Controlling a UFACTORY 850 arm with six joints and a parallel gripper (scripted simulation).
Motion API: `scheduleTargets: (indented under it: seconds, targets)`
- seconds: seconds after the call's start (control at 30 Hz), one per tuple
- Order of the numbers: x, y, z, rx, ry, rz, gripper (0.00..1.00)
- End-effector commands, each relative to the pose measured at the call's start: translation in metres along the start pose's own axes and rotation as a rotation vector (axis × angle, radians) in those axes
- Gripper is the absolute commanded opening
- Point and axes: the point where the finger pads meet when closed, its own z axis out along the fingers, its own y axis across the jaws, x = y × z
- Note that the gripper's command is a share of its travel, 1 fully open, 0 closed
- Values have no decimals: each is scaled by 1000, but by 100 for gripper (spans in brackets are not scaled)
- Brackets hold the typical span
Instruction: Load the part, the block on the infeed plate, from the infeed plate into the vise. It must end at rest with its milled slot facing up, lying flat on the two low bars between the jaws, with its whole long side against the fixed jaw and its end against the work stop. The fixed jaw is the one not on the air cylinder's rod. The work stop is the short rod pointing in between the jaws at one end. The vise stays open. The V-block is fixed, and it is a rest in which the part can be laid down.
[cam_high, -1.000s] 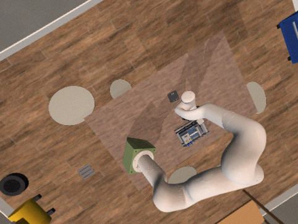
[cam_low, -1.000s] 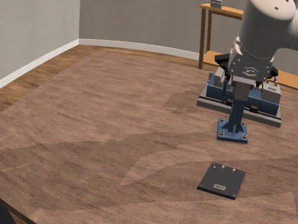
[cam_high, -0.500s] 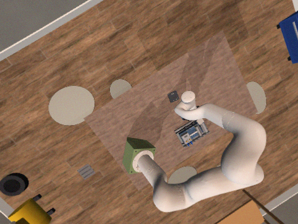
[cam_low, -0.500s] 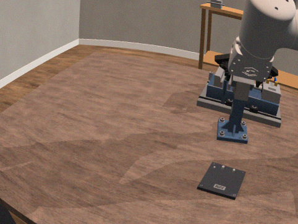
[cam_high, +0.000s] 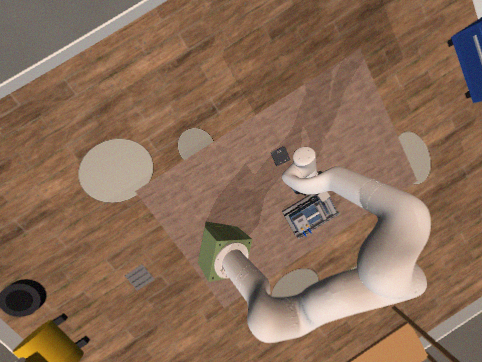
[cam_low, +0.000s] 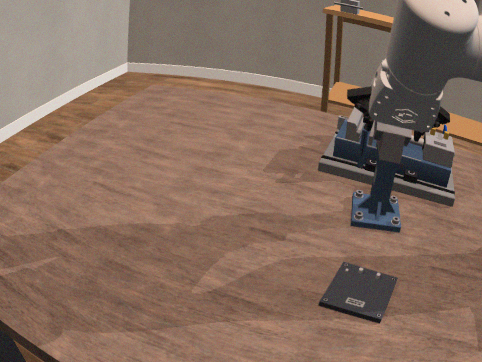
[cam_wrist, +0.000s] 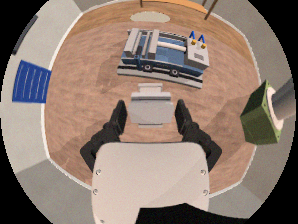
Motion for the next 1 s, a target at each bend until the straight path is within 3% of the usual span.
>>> scheduleTargets:
  seconds: [0.0,0.97]
  targets:
    - [0,-1,-1,1,0,1,89]
    - [-2,0,2,1,-22,1,89]
